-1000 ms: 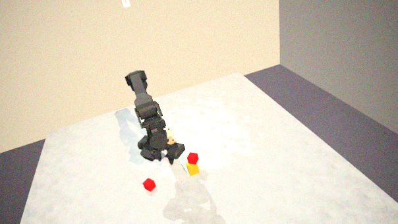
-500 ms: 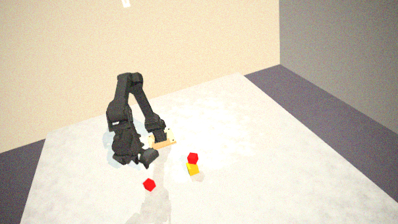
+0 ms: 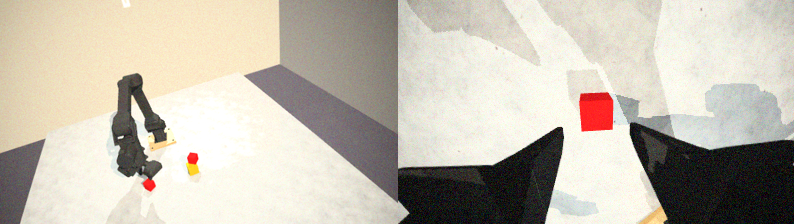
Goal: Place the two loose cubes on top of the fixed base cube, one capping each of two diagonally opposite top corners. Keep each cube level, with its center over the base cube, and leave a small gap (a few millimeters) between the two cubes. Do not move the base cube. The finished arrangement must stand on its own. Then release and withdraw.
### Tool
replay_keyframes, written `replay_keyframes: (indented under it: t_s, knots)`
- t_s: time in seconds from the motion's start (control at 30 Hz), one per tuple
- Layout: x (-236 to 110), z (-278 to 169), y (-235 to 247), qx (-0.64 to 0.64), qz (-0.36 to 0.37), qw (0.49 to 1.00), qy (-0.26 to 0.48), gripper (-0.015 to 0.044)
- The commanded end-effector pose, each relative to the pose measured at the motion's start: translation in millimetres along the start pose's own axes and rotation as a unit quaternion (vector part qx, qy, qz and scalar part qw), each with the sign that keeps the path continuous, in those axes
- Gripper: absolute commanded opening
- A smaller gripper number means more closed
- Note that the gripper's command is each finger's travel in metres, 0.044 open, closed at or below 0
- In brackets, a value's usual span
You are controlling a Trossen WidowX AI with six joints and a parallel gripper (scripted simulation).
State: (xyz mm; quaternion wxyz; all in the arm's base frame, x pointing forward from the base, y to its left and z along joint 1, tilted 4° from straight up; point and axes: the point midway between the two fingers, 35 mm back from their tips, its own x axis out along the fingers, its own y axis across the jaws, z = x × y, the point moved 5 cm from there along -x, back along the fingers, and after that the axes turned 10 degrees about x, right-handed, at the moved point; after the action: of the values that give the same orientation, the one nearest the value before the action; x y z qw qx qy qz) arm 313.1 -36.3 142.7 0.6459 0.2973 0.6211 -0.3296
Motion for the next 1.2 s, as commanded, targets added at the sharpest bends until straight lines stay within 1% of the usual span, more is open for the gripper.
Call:
replay_keyframes:
  t_s: [0.0,0.13,0.83,1.03,1.17]
  knots:
    - [13,-1,-2,-0.002,-0.004,1.000,0.000,0.0265]
    - [15,-1,-2,-0.002,-0.004,1.000,0.000,0.0265]
    - [46,-1,-2,-0.002,-0.004,1.000,0.000,0.0265]
    - [46,-1,-2,-0.002,-0.004,1.000,0.000,0.0107]
    - [46,-1,-2,-0.002,-0.004,1.000,0.000,0.0105]
